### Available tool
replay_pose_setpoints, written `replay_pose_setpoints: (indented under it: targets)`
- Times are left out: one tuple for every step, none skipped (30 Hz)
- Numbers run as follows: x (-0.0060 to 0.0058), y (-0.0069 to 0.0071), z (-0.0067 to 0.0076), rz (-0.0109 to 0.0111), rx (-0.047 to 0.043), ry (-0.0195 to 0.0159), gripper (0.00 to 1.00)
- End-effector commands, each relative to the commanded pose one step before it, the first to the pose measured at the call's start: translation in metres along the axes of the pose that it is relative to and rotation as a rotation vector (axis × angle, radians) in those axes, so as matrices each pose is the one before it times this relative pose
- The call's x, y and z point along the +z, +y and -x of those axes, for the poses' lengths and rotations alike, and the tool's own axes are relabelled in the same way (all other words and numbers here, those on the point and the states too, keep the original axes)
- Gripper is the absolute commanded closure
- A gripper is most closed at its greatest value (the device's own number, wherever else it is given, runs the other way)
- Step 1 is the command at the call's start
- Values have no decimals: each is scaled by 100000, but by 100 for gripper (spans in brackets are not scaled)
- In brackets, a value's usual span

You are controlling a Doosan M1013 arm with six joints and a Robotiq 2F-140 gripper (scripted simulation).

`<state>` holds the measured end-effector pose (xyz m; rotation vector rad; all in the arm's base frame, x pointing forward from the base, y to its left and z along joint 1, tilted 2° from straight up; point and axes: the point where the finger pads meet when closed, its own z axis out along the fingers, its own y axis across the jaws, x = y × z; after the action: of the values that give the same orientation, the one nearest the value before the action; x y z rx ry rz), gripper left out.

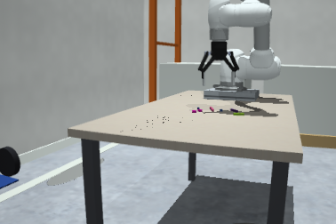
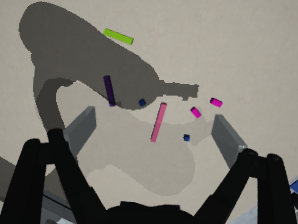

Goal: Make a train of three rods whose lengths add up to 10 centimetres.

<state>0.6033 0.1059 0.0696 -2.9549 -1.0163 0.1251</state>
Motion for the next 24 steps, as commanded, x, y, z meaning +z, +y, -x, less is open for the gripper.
replay_pose_setpoints:
  targets:
    - [1911, 174, 3693, 1114, 15490, 1618, 0]
    - [467, 100, 934, 28, 3791, 280, 0]
    - [461, 117, 936, 23, 3788, 279, 0]
    - [455, 134, 936, 17, 3783, 279, 0]
    - [449, 151, 937, 12, 3780, 278, 0]
    - [443, 169, 938, 6, 3776, 278, 0]
    - [0, 0, 0, 0, 0, 0, 0]
    - [0, 0, 0, 0, 0, 0, 0]
    - [782, 322, 1687, -2, 6768, 497, 0]
    - [599, 303, 1323, -13, 5309, 388, 0]
    - [407, 239, 914, -15, 3674, 268, 0]
    - [287, 185, 652, -14, 2625, 191, 0]
    - [160, 110, 366, -9, 1477, 107, 0]
    - [65, 47, 150, -4, 605, 44, 0]
    - [12, 8, 27, -1, 108, 8, 0]
    - [0, 0, 1, 0, 4, 0, 0]
    - [0, 0, 0, 0, 0, 0, 0]
    - [0, 0, 0, 0, 0, 0, 0]
    - [0, 0, 0, 0, 0, 0, 0]
    - [0, 0, 0, 0, 0, 0, 0]
    - [0, 0, 0, 0, 0, 0, 0]
    - [0, 0, 0, 0, 0, 0, 0]
    - [0, 0, 0, 0, 0, 0, 0]
    - [0, 0, 0, 0, 0, 0, 0]
